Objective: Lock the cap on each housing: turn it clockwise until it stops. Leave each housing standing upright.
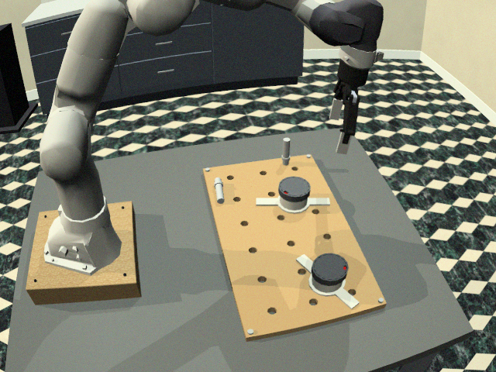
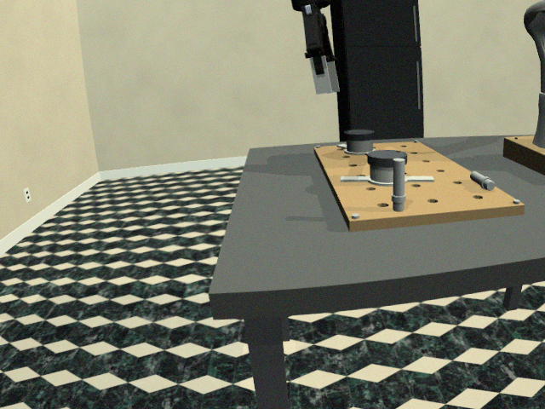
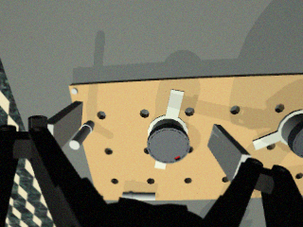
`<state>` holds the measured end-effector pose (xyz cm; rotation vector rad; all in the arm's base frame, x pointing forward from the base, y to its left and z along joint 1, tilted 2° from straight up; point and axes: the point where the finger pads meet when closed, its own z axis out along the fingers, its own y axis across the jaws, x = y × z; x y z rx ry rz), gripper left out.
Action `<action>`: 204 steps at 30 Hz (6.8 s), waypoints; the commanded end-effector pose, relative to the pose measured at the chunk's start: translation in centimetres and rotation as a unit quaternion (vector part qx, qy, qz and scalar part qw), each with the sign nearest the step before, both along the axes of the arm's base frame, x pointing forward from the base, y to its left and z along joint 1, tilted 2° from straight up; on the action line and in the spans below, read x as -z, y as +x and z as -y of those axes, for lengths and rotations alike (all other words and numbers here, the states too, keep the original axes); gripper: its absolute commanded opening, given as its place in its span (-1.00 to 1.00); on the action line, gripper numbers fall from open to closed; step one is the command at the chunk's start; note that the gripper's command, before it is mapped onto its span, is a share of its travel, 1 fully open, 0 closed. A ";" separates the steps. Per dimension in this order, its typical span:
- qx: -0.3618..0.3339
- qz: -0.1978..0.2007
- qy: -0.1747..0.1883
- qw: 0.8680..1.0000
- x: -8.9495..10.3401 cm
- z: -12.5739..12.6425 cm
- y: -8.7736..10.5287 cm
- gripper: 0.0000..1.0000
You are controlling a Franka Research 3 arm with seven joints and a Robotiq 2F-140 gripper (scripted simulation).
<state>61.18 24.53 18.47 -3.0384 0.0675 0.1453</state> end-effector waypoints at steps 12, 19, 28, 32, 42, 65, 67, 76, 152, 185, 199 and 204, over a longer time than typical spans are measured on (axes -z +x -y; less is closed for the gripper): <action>-0.015 0.013 -0.008 1.000 0.3 -2.4 -1.6 1.00; -0.015 0.013 -0.008 1.000 0.3 -2.4 -1.6 1.00; -0.035 0.023 -0.013 0.999 0.5 -4.9 -3.4 1.00; -0.035 0.023 -0.013 0.999 0.5 -4.9 -3.4 1.00; -0.053 0.033 -0.017 0.998 0.7 -6.9 -5.1 1.00; -0.084 0.048 -0.023 0.995 1.2 -10.0 -8.2 1.00; -0.084 0.048 -0.023 0.995 1.2 -10.0 -8.2 1.00; -0.096 0.054 -0.025 0.994 1.3 -11.1 -9.4 1.00; -0.120 0.066 -0.028 0.990 5.7 -13.4 -11.8 -0.28; -0.120 0.066 -0.028 0.990 5.7 -13.4 -11.8 -0.28; -0.120 0.066 -0.028 0.990 6.1 -13.4 -11.8 -0.28; -0.120 0.066 -0.028 0.990 6.4 -13.4 -11.8 -0.28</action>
